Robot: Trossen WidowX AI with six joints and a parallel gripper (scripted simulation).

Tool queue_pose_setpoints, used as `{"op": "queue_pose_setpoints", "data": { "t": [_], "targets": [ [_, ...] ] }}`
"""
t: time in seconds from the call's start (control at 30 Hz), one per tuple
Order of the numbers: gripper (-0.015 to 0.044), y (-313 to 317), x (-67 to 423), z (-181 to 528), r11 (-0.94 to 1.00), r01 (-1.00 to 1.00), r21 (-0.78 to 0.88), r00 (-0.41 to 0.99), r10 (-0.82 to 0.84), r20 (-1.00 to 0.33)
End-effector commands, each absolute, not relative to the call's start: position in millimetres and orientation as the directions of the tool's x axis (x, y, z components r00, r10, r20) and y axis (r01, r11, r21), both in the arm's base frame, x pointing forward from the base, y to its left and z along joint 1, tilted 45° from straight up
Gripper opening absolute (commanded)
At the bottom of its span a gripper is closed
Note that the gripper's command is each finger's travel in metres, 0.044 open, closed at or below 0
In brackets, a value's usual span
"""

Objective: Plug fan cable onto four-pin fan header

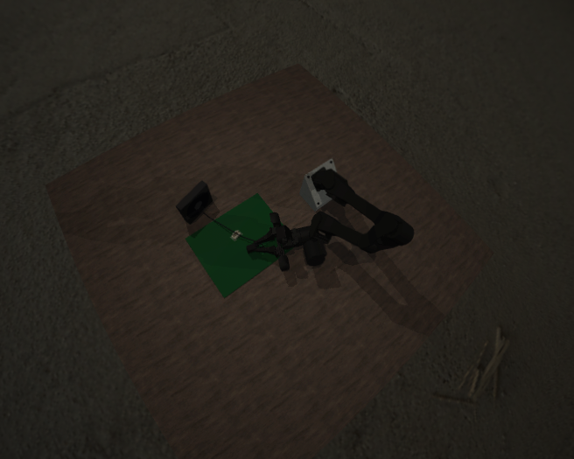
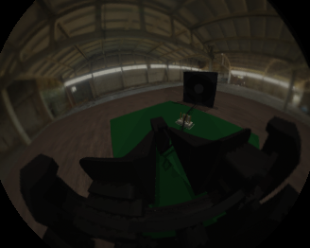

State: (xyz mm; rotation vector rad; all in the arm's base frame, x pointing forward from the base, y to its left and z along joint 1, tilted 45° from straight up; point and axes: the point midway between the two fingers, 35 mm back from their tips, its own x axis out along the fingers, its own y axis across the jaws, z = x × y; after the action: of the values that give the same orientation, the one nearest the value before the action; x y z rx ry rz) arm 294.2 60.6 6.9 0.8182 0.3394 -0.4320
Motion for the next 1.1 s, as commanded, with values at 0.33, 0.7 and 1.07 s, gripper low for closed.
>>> {"op": "queue_pose_setpoints", "data": {
  "t": [0.33, 0.7, 1.07],
  "targets": [
    [0.0000, 60.6, 293.9, 6.7, 0.607, 0.494, 0.623, 0.860, -0.237, -0.451],
    [0.0000, 60.6, 293.9, 6.7, 0.607, 0.494, 0.623, 0.860, -0.237, -0.451],
    [0.0140, 60.6, 294.2, 6.9, 0.605, 0.493, 0.624, 0.861, -0.237, -0.450]
  ]
}}
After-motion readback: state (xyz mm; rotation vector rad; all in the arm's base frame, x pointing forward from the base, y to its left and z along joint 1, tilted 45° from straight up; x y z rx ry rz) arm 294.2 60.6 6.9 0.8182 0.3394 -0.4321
